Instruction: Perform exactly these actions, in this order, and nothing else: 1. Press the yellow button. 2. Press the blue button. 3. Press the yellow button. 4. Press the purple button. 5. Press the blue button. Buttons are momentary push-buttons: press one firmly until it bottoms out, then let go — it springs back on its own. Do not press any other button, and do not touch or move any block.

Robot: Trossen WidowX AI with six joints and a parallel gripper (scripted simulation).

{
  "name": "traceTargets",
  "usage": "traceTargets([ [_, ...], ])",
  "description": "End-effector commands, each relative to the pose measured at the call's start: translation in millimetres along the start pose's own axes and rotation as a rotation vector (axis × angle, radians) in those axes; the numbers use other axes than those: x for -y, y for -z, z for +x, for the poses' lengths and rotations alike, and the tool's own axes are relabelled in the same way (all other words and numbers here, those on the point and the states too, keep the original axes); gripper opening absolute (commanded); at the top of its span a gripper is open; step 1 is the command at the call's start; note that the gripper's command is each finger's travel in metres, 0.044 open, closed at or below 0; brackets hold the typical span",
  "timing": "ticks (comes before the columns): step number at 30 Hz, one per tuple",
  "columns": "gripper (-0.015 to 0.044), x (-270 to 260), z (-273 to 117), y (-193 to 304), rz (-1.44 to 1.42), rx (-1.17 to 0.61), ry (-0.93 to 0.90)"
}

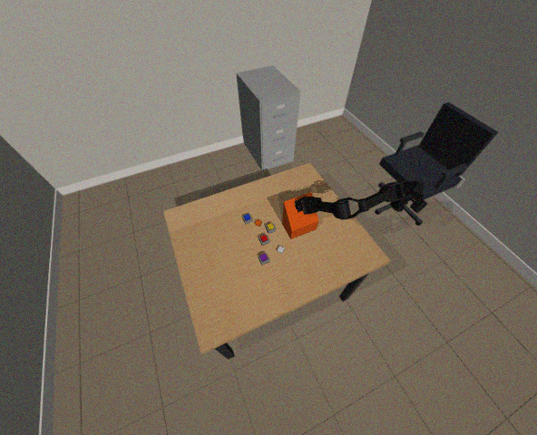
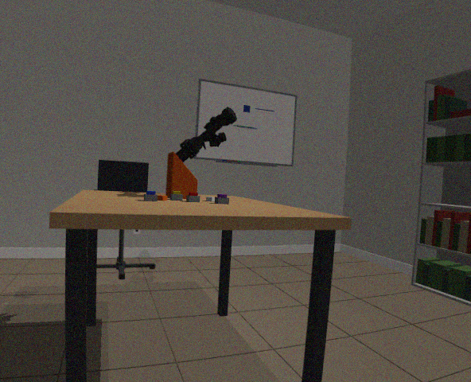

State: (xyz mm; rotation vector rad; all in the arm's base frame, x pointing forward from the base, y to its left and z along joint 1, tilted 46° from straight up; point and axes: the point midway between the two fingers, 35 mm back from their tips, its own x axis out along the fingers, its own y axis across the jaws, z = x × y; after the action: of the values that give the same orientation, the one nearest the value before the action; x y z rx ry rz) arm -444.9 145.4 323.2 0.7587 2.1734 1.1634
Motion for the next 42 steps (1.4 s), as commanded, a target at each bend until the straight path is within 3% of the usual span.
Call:
traceTargets([
  [1,0.04,-1,1,-1,-0.001,0.002,-0.002],
  [5,0.04,-22,18,-28,-0.031,0.046,-0.037],
  [11,0.04,-72,40,-127,-0.12,0.24,-0.078],
  [20,0.04,-133,23,-279,-0.227,0.539,-0.088],
  [31,0.04,-171,-71,-450,-0.322,0.908,0.013],
  [42,0.04,-140,-209,-572,-0.365,1.177,0.325],
])
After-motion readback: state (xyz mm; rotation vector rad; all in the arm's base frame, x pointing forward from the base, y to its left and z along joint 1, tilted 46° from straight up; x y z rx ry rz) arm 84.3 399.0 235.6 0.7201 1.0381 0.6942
